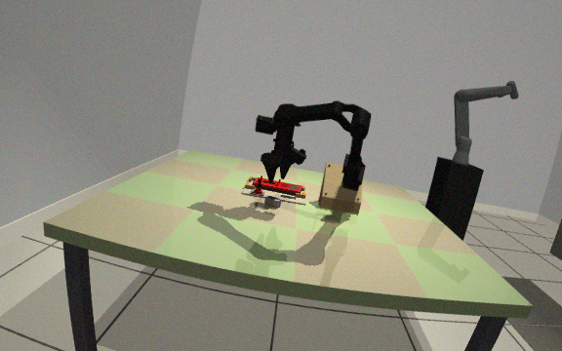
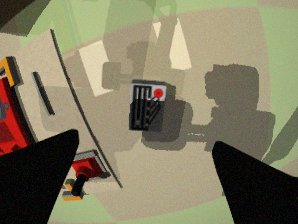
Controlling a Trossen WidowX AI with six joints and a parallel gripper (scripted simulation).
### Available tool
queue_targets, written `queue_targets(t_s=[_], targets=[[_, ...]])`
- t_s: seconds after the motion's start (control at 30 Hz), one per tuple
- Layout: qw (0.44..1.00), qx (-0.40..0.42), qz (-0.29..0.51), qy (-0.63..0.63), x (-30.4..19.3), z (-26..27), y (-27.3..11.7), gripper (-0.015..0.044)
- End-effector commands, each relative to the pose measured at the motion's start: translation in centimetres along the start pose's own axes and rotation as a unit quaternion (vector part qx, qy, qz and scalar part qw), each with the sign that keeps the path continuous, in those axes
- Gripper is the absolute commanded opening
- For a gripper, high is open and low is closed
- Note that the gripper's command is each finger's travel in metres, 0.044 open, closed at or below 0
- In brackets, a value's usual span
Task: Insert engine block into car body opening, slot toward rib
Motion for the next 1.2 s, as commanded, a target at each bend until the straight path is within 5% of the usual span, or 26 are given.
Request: queue_targets(t_s=[0.0, 0.17, 1.17], targets=[[1.000, 0.003, 0.000, -0.014, -0.1, -0.1, -0.1, 0.0440], [1.000, 0.002, 0.000, -0.014, -0.3, 0.0, 3.4, 0.0440], [1.000, 0.001, 0.000, -0.014, 0.0, -0.2, 7.6, 0.0414]])
Point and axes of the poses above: the point midway between the two fingers, 35 mm back from their tips, its own y axis out along the fingers, its own z axis across the jaws, x = y × z, the point moved 3 cm from there along -y, back along the fingers, and after that the axes turned 14 degrees about -y, right-handed, at the moved point
